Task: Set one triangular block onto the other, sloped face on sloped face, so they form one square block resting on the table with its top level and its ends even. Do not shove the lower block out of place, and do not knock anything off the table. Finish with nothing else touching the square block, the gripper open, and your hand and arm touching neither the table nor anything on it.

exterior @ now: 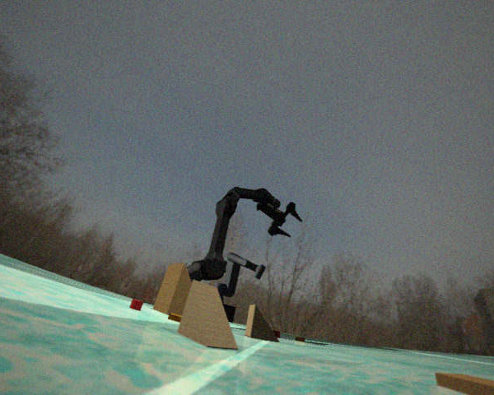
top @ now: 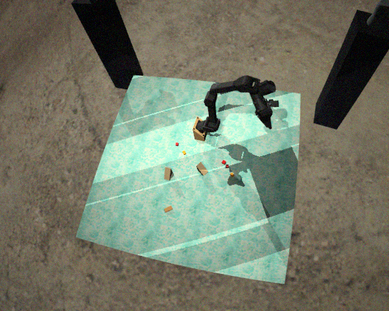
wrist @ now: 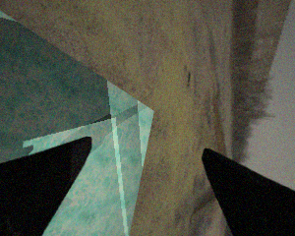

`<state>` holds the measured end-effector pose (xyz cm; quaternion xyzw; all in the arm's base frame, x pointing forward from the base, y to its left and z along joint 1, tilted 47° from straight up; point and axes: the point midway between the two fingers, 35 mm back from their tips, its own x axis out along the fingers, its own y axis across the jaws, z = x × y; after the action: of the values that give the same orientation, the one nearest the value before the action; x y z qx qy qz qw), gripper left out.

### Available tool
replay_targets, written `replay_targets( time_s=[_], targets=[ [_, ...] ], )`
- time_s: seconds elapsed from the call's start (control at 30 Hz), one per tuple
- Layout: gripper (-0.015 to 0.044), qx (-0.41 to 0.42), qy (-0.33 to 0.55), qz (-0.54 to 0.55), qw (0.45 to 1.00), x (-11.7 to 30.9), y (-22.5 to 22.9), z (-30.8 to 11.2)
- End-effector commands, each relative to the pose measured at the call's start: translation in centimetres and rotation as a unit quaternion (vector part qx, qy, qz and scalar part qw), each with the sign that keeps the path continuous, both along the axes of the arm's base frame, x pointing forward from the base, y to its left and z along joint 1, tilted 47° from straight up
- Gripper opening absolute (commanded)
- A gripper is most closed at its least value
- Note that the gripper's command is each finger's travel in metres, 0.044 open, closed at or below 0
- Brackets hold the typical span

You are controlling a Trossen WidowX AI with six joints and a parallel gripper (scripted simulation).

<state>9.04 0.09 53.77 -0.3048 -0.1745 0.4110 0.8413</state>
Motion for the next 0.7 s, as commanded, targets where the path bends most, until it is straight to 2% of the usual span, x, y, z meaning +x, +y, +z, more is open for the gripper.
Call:
replay_targets(
  time_s=[0.0, 0.2, 0.4, 0.53, 0.67],
  targets=[
    [0.0440, -0.056, 0.010, -0.029, 0.998, -0.1, 4.9, -0.6],
    [0.0440, -0.143, 0.047, -0.081, 0.985, 2.4, 12.0, -3.0],
    [0.0440, -0.230, 0.118, -0.131, 0.957, 8.3, 17.2, -7.8],
    [0.0440, -0.274, 0.184, -0.162, 0.930, 13.3, 18.8, -12.1],
    [0.0440, -0.297, 0.241, -0.195, 0.903, 17.7, 17.8, -15.8]
  ],
)
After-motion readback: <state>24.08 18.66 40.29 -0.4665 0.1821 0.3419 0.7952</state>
